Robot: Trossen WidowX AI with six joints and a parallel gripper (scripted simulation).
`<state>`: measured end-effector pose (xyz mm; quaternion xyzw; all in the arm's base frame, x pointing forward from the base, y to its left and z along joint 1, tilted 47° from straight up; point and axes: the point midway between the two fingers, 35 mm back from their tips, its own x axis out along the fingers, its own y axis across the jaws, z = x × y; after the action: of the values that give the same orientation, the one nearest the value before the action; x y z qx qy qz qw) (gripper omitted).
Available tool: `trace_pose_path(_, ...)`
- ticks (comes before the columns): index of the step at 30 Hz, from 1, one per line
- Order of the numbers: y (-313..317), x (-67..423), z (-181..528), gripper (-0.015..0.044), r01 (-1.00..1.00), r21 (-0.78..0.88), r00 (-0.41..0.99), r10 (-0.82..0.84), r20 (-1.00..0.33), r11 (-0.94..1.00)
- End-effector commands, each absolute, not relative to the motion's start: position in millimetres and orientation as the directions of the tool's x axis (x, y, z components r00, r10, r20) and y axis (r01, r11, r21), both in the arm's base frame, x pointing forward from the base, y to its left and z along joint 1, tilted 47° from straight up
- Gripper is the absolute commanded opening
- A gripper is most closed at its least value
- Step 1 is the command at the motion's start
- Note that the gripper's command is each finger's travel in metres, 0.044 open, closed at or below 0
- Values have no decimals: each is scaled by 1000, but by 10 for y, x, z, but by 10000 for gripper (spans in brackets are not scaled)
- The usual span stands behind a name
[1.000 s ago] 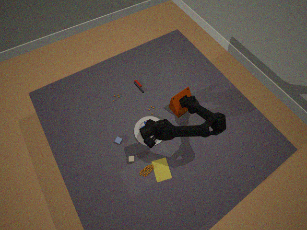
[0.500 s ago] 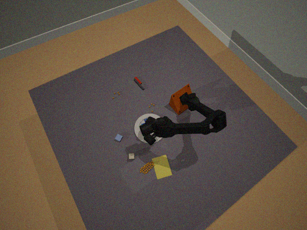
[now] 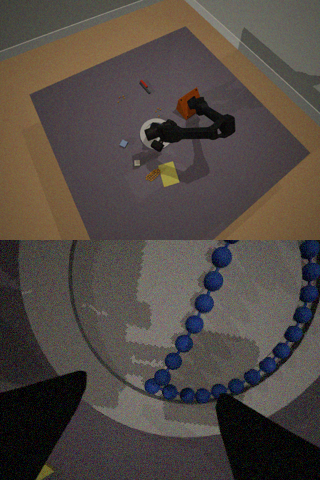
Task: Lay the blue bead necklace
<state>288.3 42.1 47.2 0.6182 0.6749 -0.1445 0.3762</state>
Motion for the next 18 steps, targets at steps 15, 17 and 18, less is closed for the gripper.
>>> trace_pose_path(15, -147, 2940, 122, 120, -25, 715, 44, 715, -697, 699)
trace_pose_path(17, -178, 2938, 103, 120, -104, 709, 44, 716, -697, 697)
trace_pose_path(18, -193, 2938, 93, 120, -143, 705, 44, 716, -697, 695)
